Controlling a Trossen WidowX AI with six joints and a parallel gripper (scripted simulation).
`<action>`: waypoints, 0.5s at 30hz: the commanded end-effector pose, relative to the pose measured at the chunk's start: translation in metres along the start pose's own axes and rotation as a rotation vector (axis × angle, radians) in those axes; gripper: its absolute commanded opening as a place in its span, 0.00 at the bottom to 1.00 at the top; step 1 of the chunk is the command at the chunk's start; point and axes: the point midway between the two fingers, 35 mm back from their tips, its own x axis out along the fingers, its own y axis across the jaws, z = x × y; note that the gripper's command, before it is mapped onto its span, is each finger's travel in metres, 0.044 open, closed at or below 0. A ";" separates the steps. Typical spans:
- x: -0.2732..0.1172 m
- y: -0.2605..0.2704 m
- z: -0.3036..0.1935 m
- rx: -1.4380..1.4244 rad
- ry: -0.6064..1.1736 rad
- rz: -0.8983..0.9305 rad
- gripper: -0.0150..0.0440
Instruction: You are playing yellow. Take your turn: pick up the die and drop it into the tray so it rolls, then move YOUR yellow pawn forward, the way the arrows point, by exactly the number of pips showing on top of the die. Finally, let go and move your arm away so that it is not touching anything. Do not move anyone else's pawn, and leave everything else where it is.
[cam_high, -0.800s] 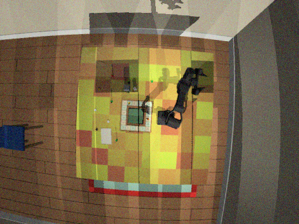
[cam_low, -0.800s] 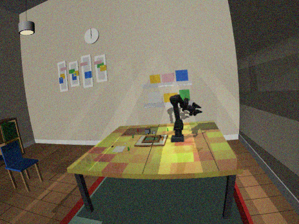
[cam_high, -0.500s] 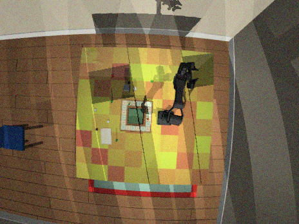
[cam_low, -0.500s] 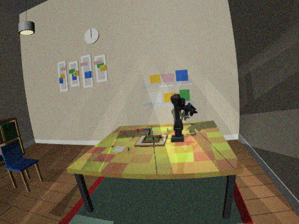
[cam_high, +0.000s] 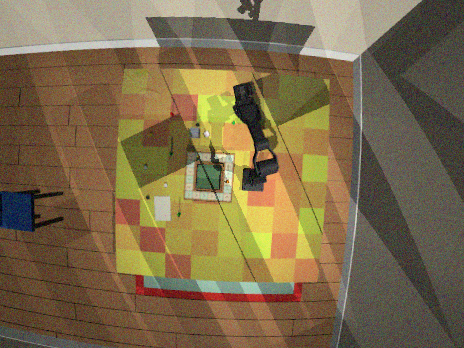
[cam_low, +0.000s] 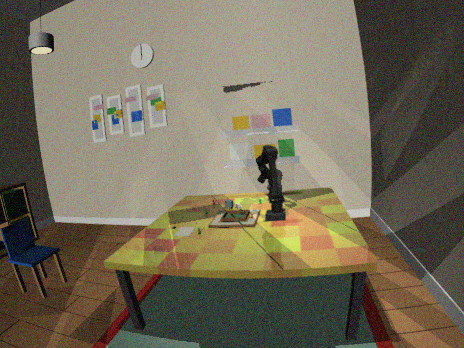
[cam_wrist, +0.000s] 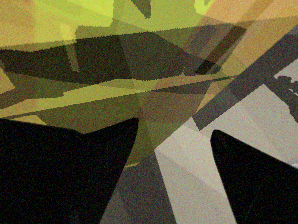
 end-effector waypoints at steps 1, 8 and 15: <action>-0.019 -0.007 0.069 -0.034 -0.189 0.025 0.72; -0.060 0.001 0.156 -0.106 -0.416 0.132 0.72; -0.128 0.039 0.244 -0.220 -0.618 0.359 0.72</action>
